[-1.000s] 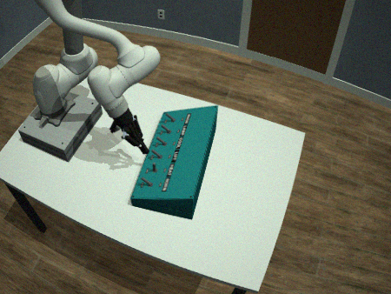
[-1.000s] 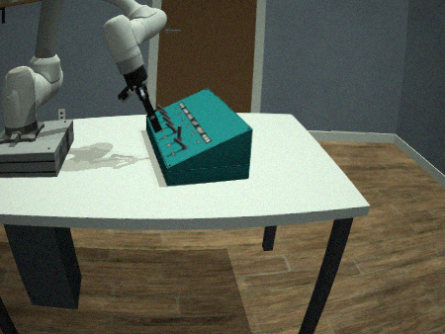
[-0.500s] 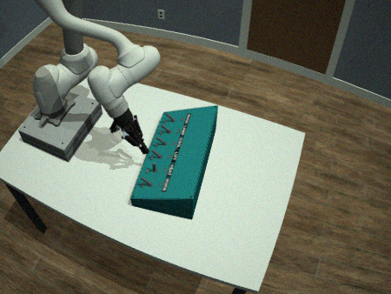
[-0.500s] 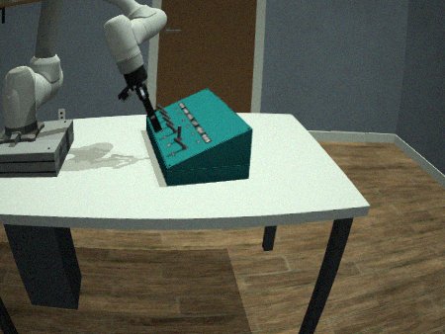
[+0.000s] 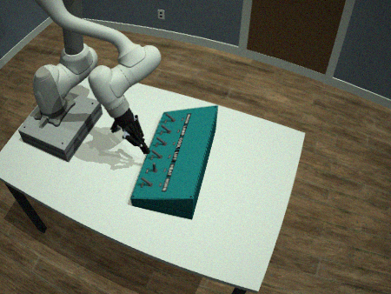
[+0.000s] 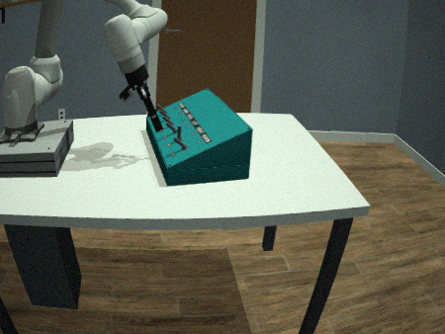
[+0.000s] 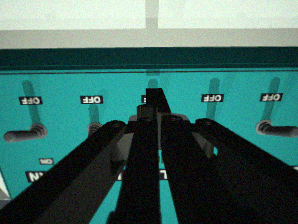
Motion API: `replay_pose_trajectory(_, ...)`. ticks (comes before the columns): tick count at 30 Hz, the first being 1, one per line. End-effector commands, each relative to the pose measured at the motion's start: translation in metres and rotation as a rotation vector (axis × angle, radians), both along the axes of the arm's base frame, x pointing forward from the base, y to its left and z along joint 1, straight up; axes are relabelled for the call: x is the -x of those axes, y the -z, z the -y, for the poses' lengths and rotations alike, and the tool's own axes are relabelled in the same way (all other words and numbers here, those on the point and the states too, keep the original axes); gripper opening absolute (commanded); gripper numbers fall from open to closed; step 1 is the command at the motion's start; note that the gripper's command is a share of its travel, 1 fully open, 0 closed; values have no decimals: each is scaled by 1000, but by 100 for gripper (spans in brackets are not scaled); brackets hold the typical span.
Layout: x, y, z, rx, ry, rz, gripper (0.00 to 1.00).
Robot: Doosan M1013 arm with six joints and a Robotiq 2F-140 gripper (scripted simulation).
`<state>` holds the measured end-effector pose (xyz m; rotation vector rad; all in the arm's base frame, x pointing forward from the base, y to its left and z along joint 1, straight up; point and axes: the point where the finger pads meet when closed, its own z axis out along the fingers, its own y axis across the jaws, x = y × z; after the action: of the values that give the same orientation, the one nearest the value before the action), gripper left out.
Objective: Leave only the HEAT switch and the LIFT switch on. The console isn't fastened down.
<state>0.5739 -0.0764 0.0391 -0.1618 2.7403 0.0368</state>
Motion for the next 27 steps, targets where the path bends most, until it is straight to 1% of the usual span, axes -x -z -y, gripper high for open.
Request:
replay_pose_trajectory(1,-2,-1,0,0,0,1,10)
replay_pose_trajectory(27,-19,-9,-2,0,0,1,10)
